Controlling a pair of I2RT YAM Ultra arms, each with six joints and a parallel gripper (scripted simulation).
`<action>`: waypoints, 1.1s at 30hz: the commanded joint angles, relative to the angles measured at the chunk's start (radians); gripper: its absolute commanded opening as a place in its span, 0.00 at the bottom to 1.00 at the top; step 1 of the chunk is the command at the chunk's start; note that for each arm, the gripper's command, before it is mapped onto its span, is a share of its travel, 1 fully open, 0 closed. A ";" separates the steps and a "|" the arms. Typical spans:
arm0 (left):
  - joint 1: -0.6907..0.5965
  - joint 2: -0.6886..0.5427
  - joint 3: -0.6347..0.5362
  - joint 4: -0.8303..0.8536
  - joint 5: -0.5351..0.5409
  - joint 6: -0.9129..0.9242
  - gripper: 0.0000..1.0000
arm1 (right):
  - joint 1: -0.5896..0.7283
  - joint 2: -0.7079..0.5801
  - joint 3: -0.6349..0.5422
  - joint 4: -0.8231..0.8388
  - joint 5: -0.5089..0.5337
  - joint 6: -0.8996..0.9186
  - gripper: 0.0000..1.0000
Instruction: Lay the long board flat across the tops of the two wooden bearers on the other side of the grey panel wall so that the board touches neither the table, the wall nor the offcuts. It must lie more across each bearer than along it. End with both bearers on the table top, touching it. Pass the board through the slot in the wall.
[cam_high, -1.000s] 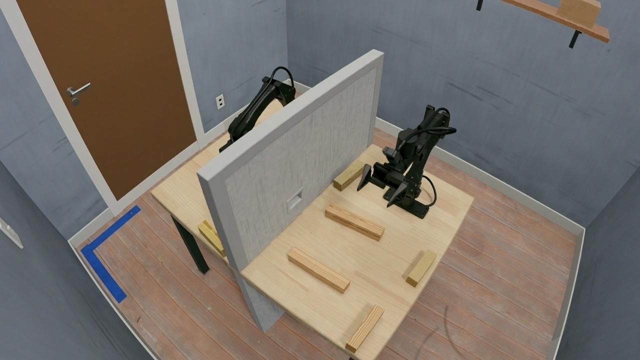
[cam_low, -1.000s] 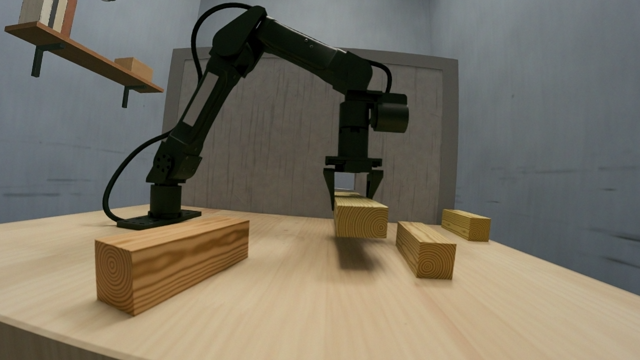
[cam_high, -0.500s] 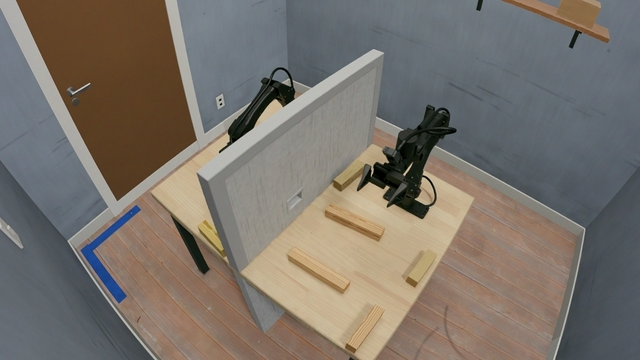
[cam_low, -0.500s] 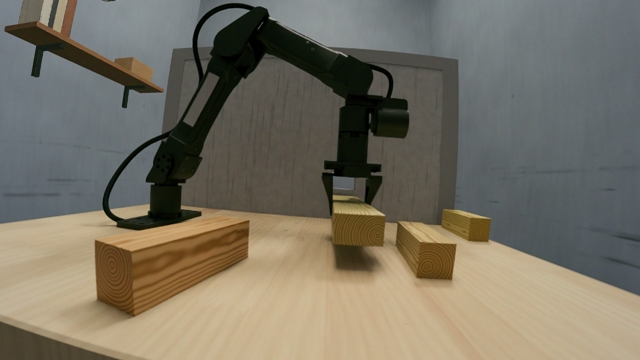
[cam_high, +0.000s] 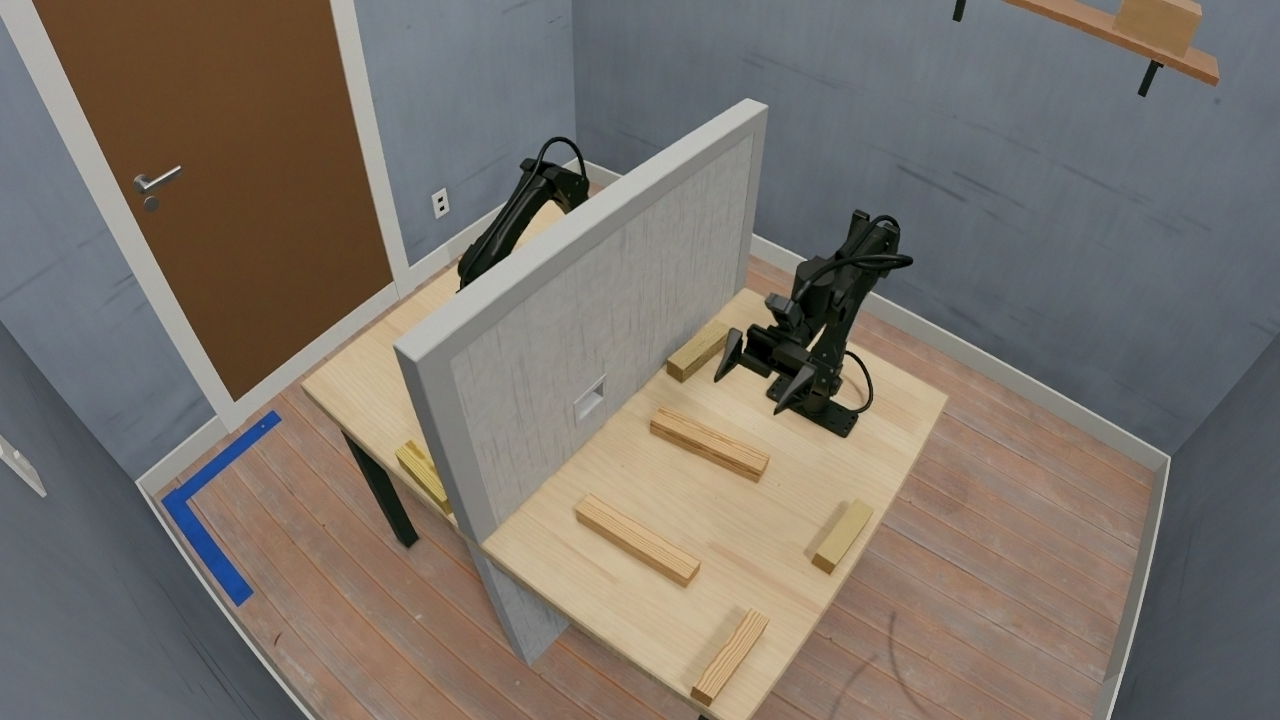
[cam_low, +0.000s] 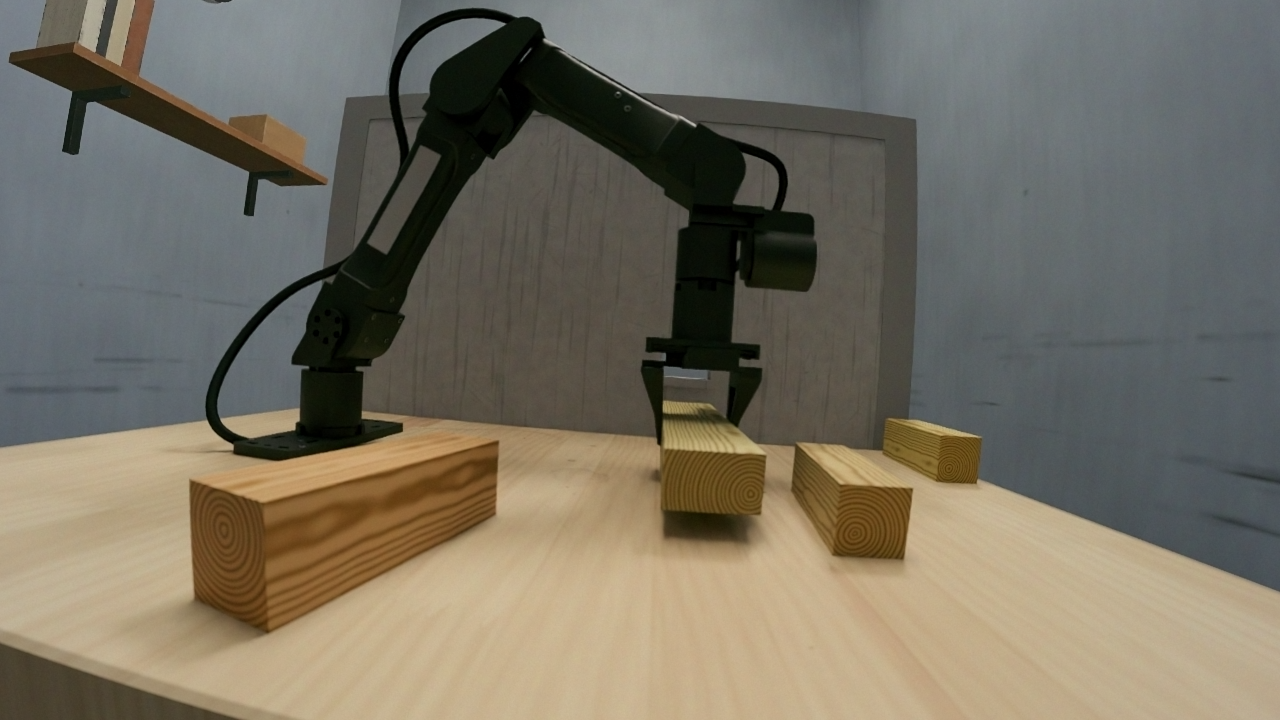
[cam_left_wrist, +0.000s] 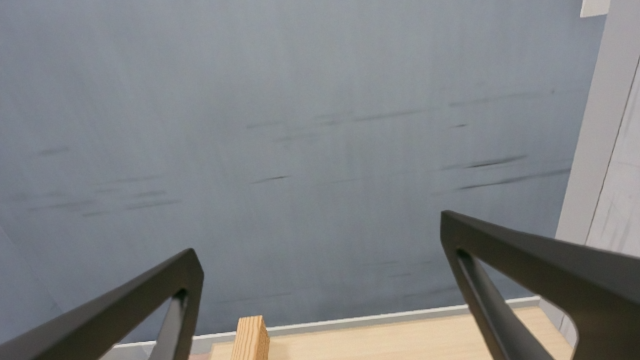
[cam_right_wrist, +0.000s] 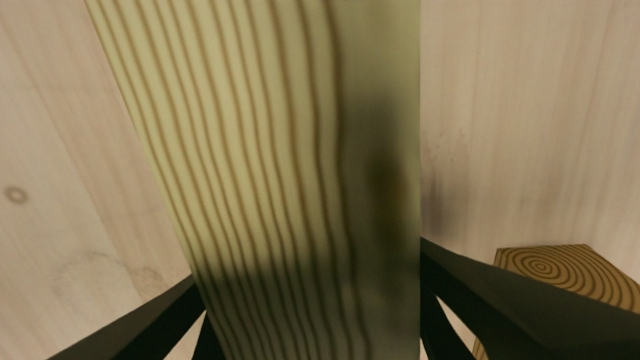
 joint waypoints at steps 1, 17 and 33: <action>0.004 -0.037 0.039 -0.011 -0.008 -0.011 1.00 | -0.002 -0.042 -0.007 0.040 -0.010 -0.002 0.00; 0.004 -0.037 0.039 -0.011 -0.008 -0.011 1.00 | -0.006 -0.005 -0.005 0.074 -0.009 -0.002 0.00; 0.004 -0.037 0.039 -0.011 -0.008 -0.011 1.00 | -0.004 -0.024 -0.008 0.052 -0.009 -0.002 0.76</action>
